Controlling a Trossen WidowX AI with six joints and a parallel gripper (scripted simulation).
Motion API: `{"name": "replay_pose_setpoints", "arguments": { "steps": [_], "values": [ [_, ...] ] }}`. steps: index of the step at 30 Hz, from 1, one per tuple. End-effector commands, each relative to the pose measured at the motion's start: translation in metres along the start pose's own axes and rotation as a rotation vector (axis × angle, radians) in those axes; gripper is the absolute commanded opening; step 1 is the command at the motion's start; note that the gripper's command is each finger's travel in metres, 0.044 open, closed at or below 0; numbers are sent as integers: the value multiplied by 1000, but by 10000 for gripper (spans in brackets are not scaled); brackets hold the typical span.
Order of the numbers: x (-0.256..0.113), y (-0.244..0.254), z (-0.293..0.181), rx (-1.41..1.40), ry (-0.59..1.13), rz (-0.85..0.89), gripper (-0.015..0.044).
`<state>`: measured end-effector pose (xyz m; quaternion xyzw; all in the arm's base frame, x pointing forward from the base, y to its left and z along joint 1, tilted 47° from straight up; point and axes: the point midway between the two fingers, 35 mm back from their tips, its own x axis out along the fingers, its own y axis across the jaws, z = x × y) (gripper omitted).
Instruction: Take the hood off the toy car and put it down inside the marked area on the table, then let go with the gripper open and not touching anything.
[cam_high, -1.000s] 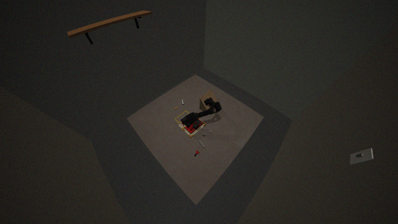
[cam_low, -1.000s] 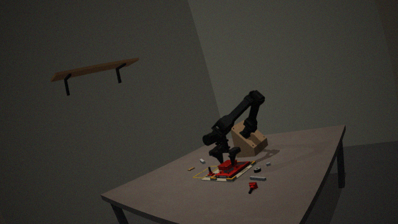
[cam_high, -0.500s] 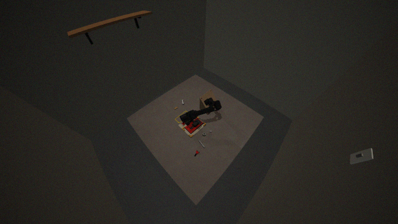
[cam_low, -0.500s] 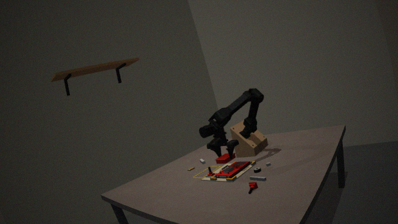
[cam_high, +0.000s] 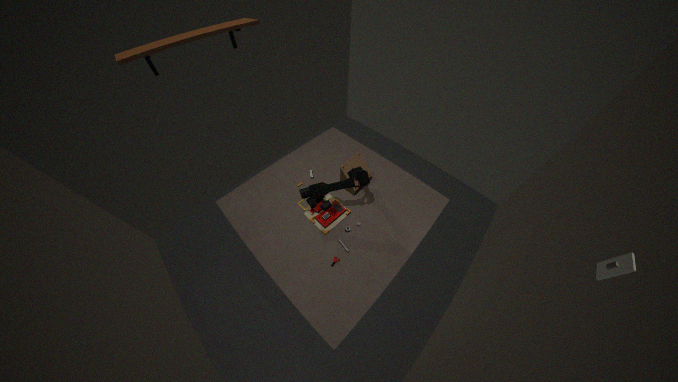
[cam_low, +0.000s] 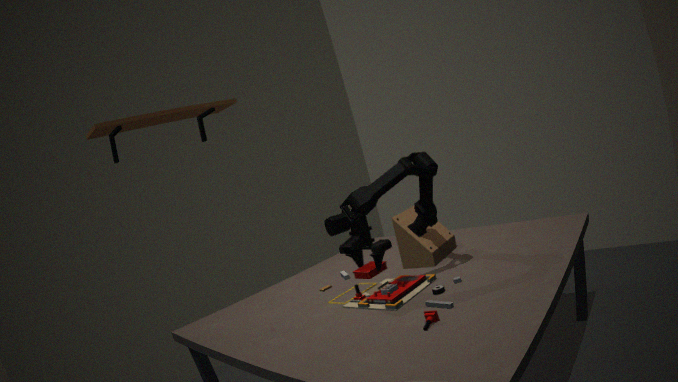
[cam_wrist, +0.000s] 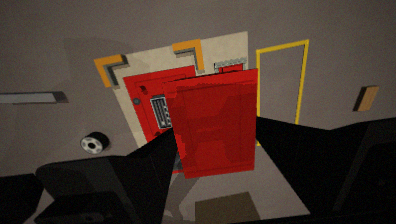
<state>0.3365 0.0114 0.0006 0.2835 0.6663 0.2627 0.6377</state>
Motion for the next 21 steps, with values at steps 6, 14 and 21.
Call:
{"name": "replay_pose_setpoints", "arguments": {
  "steps": [6,14,21],
  "values": [
    [-5,-47,0,-13,-9,-14,0],
    [-4,-87,-11,-18,1,-17,0],
    [-6,-119,-18,-16,-9,-7,0]
  ]
}}
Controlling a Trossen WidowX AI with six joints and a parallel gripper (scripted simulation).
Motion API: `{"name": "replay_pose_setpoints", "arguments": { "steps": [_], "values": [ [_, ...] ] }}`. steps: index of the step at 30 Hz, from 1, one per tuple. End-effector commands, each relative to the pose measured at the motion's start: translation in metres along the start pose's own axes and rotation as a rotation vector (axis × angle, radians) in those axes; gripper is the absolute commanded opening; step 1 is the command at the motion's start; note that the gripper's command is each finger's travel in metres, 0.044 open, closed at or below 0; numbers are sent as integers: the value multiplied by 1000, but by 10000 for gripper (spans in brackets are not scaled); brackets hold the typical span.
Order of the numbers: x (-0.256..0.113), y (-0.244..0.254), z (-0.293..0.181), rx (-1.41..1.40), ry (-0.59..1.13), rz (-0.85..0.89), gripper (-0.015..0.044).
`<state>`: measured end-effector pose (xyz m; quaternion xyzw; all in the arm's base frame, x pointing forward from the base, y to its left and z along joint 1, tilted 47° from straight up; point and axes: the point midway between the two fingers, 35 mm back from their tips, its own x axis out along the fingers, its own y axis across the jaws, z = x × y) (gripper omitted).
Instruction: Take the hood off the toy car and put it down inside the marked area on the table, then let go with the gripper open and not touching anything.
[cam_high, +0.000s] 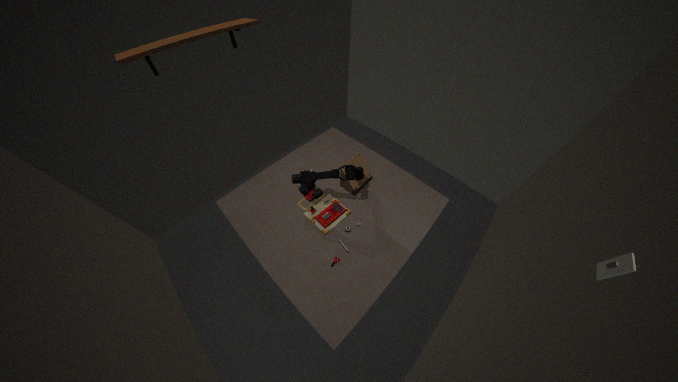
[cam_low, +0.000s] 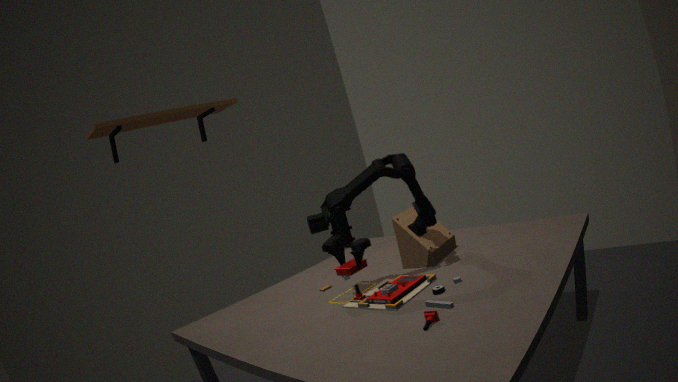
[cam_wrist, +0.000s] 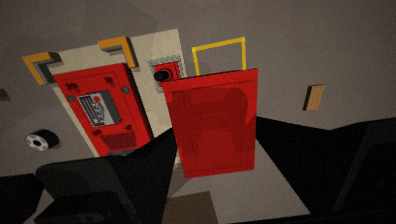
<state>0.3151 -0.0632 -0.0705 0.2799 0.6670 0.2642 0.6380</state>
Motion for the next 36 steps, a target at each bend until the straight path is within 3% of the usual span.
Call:
{"name": "replay_pose_setpoints", "arguments": {
  "steps": [1,7,36],
  "values": [
    [-3,-20,-2,-11,-13,-3,0],
    [-2,-38,-8,-22,-18,3,0],
    [15,-39,-6,-22,-18,3,0]
  ]
}}
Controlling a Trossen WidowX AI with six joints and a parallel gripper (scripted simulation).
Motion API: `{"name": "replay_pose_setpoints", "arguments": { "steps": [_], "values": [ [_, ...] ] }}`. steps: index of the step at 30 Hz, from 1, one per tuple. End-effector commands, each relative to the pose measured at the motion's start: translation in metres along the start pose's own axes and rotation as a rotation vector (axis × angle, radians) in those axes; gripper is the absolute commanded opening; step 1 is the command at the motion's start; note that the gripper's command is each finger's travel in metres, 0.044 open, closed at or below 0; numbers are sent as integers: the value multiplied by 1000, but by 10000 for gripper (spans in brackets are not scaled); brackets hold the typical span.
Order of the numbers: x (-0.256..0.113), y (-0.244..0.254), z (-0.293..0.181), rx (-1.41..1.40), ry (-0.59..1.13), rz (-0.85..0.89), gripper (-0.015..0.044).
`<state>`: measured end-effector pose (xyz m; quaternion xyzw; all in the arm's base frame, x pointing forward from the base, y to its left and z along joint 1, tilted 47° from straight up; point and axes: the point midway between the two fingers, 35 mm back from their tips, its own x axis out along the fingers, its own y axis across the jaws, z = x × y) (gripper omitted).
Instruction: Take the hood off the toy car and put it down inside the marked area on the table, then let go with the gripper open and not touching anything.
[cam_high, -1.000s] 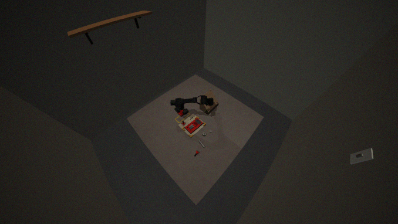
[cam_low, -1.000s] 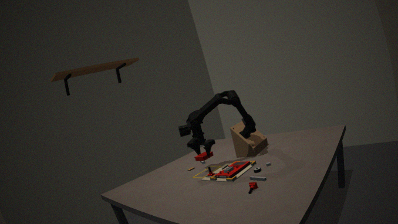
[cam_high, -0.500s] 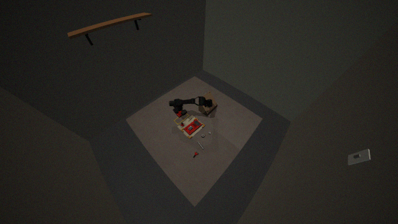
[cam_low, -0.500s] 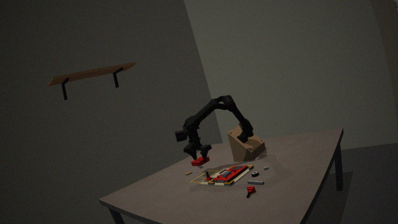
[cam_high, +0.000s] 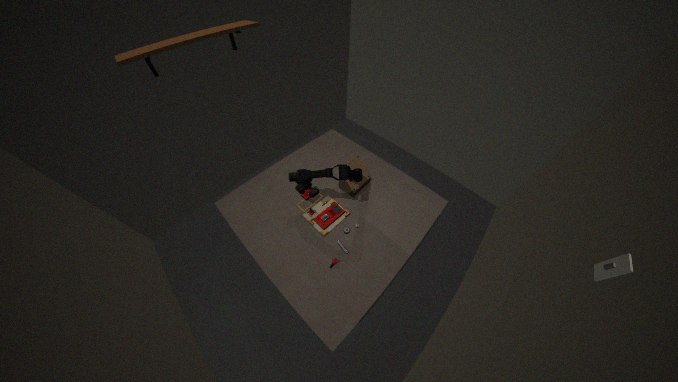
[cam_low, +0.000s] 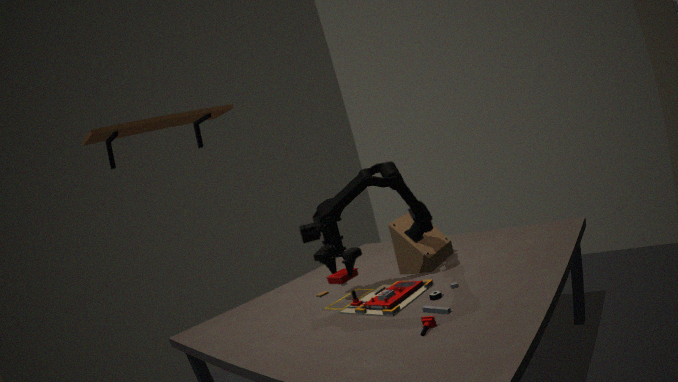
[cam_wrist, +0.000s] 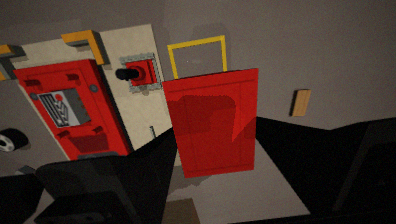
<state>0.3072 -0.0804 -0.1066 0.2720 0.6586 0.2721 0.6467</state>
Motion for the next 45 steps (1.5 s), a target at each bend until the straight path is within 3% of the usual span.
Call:
{"name": "replay_pose_setpoints", "arguments": {
  "steps": [1,45],
  "values": [
    [3,-1,0,8,-5,3,0],
    [33,0,0,8,-5,4,0]
  ]
}}
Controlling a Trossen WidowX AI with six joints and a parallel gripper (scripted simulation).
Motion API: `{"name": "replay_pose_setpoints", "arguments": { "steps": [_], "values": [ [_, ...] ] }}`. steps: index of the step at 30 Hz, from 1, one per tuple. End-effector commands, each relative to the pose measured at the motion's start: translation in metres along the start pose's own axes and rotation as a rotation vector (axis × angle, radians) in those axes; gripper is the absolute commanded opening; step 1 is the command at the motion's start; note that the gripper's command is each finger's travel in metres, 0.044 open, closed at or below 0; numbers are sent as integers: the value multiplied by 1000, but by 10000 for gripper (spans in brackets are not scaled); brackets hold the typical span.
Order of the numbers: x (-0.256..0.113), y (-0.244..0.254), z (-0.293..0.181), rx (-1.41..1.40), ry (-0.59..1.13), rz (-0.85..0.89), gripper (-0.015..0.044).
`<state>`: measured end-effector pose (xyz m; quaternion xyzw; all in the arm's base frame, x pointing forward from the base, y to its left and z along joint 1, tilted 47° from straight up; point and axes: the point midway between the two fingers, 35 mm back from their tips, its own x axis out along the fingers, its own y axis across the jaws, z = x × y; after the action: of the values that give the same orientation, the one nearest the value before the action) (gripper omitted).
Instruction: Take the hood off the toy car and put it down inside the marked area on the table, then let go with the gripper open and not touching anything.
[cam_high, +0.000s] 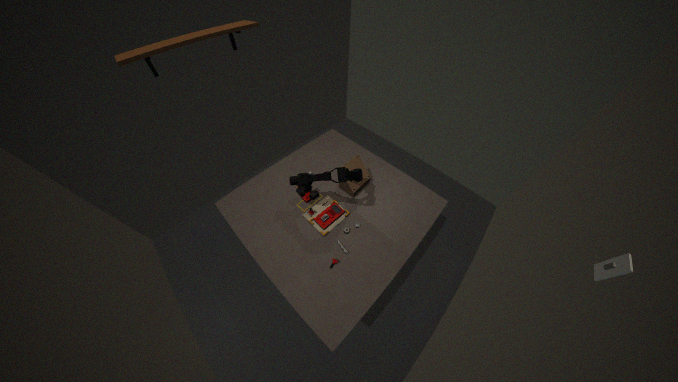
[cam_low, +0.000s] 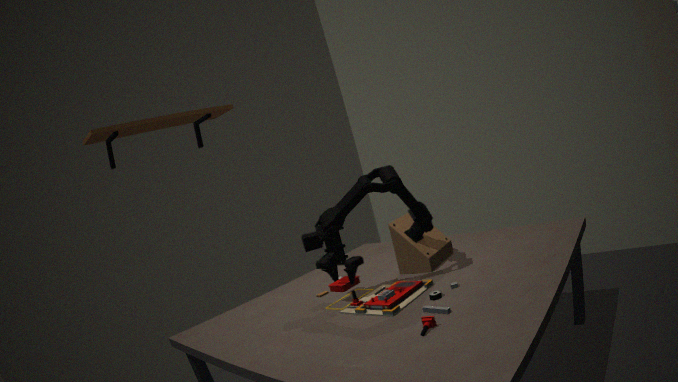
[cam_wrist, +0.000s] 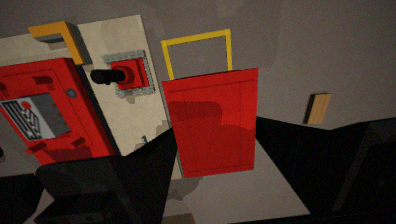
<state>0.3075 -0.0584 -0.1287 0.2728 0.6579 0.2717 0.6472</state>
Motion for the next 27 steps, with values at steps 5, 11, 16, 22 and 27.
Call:
{"name": "replay_pose_setpoints", "arguments": {
  "steps": [5,11,16,22,27],
  "values": [
    [6,0,-1,7,-3,4,0],
    [10,0,-1,7,-3,4,0],
    [13,1,-1,7,-3,5,0],
    [17,1,-1,7,-3,5,0],
    [21,1,-2,7,-3,6,0]
  ]
}}
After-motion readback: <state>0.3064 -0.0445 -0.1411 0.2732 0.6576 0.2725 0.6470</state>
